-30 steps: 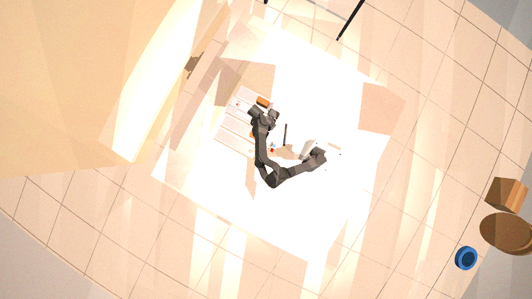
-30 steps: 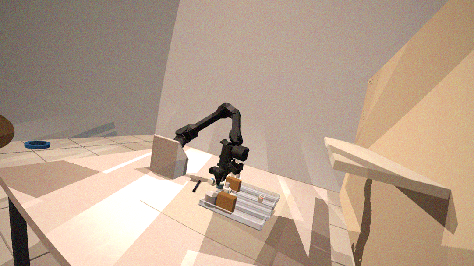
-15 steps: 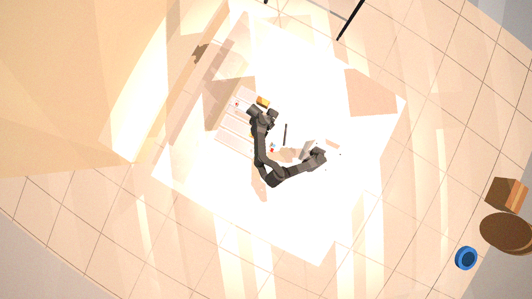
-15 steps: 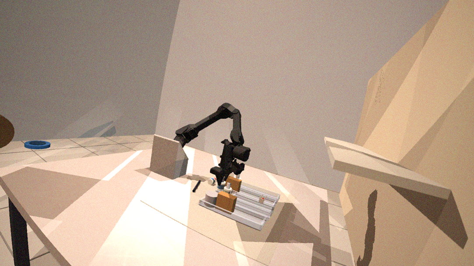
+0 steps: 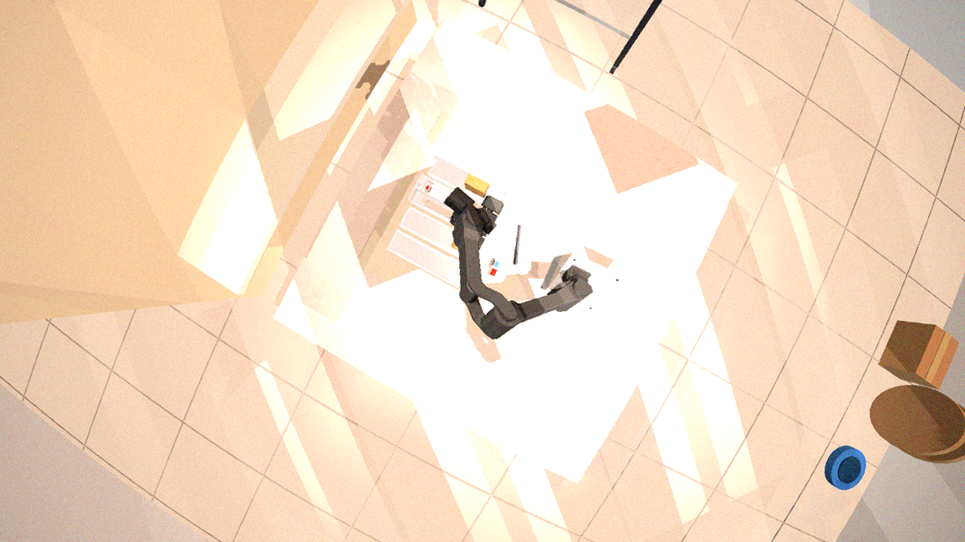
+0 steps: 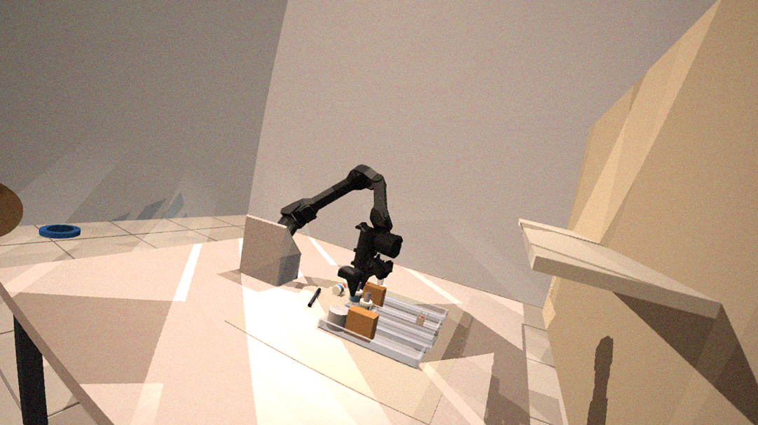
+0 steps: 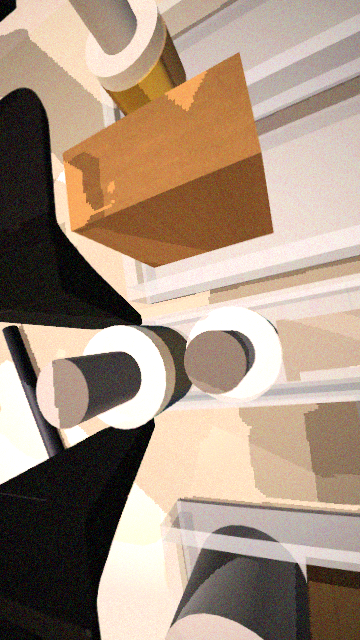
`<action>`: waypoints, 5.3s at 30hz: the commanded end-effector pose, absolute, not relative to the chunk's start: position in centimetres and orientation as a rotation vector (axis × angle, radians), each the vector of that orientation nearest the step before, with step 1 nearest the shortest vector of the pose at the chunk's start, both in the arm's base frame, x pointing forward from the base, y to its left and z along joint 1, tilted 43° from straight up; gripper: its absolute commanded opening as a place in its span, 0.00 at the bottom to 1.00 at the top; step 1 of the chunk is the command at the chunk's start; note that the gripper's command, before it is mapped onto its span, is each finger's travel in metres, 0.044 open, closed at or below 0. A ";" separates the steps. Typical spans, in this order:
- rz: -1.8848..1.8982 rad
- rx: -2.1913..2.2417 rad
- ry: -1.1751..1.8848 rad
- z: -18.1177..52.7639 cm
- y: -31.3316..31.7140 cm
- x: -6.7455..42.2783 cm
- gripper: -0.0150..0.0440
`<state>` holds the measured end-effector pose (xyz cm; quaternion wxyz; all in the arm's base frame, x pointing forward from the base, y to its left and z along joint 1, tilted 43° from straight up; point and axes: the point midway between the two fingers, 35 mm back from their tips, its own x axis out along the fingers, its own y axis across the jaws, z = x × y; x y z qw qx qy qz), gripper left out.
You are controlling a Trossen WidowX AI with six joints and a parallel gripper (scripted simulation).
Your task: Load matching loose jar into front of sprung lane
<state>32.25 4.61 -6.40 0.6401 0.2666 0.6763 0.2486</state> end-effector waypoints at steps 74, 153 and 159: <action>0.571 0.604 1.510 -6.3 4.6 33.8 0.25; 0.571 0.605 1.510 -7.8 6.1 33.6 0.25; 0.571 0.605 1.510 -8.0 6.2 33.5 0.25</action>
